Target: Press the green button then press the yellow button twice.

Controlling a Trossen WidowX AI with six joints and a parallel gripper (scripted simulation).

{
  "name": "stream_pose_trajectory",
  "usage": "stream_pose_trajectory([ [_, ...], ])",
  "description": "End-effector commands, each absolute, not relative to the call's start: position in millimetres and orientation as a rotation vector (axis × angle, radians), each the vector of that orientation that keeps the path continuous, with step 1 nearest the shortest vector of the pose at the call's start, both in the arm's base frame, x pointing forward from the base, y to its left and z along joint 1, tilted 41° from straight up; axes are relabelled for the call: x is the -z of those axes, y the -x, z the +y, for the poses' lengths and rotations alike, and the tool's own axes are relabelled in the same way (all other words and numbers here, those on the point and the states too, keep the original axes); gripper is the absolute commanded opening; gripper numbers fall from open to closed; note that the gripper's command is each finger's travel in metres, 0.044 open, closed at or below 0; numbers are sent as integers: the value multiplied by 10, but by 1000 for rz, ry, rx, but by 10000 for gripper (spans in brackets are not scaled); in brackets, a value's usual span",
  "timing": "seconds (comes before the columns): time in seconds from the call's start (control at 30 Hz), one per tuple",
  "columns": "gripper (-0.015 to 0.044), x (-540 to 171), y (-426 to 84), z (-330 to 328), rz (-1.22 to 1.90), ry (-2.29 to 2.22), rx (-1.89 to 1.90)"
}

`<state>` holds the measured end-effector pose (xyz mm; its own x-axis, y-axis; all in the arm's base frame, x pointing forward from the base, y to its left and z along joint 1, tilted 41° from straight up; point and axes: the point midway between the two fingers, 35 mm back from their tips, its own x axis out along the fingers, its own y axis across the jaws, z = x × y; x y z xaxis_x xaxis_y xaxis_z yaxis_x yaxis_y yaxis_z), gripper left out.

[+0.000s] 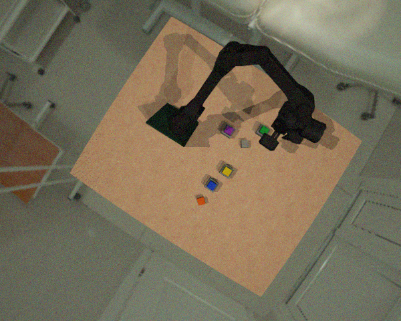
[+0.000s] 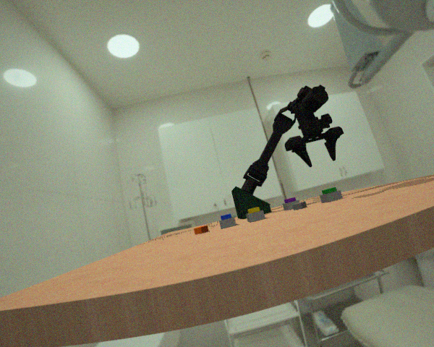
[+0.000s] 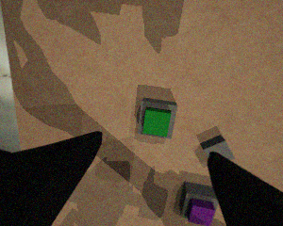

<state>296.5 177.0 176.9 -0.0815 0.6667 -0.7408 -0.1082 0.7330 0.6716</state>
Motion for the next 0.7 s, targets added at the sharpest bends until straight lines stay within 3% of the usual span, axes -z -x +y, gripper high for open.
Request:
stream_pose_trajectory([
  [0.0,400,-1823,-2875,1711,1542,-435,-693],
  [0.03,400,-1823,-2875,1711,1542,-435,-693],
  [0.23,242,-1383,-2816,2095,1541,-437,-695],
  [0.5,33,-1364,-2811,2112,1541,-437,-695],
  [0.67,20,-1364,-2811,2112,1541,-437,-695],
])
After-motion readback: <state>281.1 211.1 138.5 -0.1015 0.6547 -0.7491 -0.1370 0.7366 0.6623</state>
